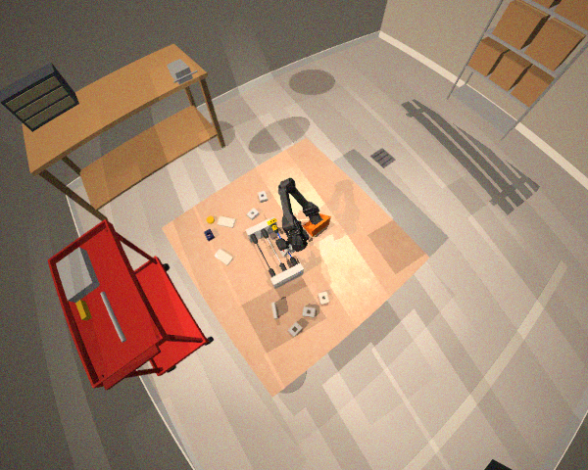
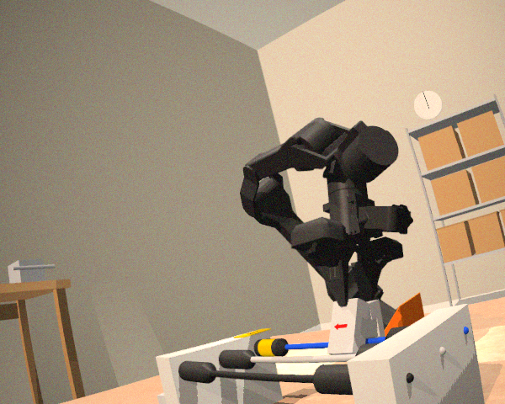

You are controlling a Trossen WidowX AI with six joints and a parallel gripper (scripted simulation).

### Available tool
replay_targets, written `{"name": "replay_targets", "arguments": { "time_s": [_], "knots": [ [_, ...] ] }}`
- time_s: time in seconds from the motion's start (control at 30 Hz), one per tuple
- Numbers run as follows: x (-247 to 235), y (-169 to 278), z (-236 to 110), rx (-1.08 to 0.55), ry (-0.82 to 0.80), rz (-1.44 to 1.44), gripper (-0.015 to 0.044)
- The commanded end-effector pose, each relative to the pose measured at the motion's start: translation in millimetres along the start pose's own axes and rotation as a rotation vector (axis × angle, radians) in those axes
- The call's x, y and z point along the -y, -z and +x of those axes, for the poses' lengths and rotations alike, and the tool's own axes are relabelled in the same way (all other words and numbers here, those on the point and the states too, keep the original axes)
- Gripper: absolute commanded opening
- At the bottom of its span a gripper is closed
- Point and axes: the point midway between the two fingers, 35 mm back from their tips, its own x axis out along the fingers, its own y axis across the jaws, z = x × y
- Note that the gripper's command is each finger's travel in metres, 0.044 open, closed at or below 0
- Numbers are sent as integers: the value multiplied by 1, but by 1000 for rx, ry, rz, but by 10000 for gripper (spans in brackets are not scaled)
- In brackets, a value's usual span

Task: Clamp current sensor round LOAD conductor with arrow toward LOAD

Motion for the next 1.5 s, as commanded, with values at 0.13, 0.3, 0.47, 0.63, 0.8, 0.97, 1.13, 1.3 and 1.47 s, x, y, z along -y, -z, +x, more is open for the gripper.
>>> {"name": "replay_targets", "arguments": {
  "time_s": [0.13,0.3,0.47,0.63,0.8,0.97,1.13,1.3,1.47],
  "knots": [
    [1,2,11,1,8,1,0],
    [0,2,19,0,8,1,0],
    [0,1,18,-1,1,1,0],
    [0,1,18,-1,1,1,0],
    [0,1,18,-1,1,1,0],
    [0,1,18,-1,1,1,0],
    [0,1,18,-1,1,1,0],
    [0,1,18,-1,1,1,0],
    [0,1,18,-1,1,1,0]
  ]
}}
